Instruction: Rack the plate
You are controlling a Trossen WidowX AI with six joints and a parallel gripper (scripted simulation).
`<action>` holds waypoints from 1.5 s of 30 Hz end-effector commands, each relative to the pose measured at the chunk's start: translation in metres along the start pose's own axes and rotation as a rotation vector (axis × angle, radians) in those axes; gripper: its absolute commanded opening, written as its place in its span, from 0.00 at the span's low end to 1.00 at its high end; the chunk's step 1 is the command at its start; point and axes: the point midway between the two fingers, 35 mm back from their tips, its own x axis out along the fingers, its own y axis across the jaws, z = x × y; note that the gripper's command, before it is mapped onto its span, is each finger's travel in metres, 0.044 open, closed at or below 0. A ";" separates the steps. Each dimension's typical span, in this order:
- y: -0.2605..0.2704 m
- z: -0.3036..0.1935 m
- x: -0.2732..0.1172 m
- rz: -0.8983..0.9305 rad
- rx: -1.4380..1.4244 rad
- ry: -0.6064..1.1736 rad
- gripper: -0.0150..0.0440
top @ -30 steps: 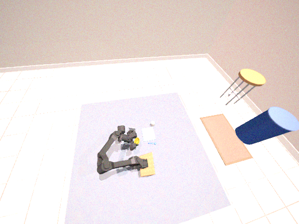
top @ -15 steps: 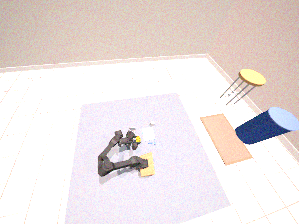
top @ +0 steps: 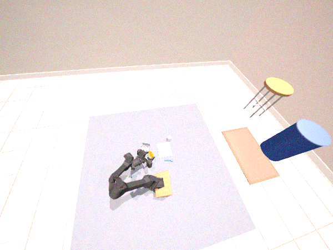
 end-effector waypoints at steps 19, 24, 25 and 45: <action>0.020 -0.015 -0.027 0.352 -0.017 -0.294 0.25; 0.021 -0.018 -0.037 0.438 0.000 -0.347 0.25; 0.021 -0.019 -0.039 0.456 0.004 -0.357 0.25; 0.014 -0.026 -0.071 0.703 0.100 -0.471 0.25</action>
